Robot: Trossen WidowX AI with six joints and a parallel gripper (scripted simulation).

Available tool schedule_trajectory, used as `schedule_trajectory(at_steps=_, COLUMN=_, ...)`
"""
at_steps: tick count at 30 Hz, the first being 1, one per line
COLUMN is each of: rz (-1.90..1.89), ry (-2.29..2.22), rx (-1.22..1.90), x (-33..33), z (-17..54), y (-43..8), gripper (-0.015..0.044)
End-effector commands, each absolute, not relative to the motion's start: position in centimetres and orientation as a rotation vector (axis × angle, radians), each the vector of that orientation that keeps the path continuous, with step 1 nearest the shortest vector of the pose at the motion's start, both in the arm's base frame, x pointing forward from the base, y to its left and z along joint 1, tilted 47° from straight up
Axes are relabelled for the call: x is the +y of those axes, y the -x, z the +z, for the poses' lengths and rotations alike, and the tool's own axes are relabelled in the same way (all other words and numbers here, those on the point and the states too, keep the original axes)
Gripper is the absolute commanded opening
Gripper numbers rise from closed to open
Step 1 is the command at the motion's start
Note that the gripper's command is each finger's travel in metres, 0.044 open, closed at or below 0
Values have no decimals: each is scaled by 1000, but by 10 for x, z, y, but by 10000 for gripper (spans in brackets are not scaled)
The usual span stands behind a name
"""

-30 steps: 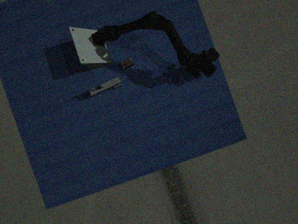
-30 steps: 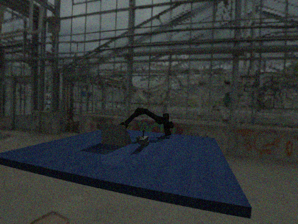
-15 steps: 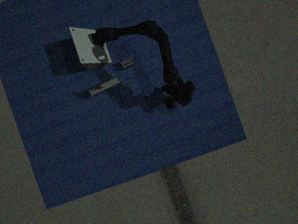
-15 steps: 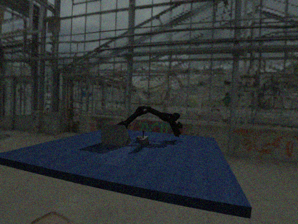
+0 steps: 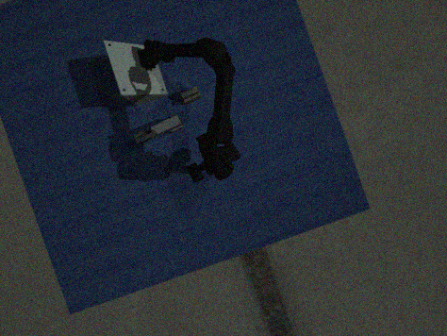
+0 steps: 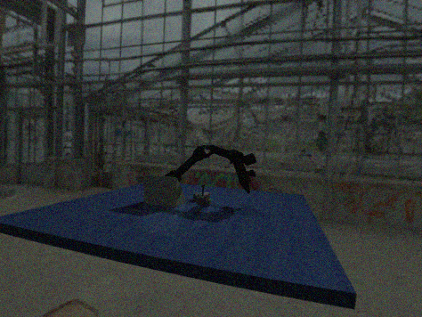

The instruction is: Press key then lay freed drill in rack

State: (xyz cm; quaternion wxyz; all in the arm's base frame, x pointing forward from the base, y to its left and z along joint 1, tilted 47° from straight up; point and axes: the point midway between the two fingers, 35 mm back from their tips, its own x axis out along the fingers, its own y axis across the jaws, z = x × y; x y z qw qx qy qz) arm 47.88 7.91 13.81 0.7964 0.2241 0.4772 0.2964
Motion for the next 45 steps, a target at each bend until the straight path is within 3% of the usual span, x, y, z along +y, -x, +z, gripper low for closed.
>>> schedule_trajectory(at_steps=1, rz=577, ry=-430, rx=1124, x=19, z=102, y=-456, gripper=0)
schedule_trajectory(at_steps=16, rz=758, ry=-476, rx=1437, x=-119, z=43, y=-291, gripper=0)
schedule_trajectory(at_steps=45, rz=768, ry=-481, rx=1438, x=-109, z=30, y=-287, gripper=0)
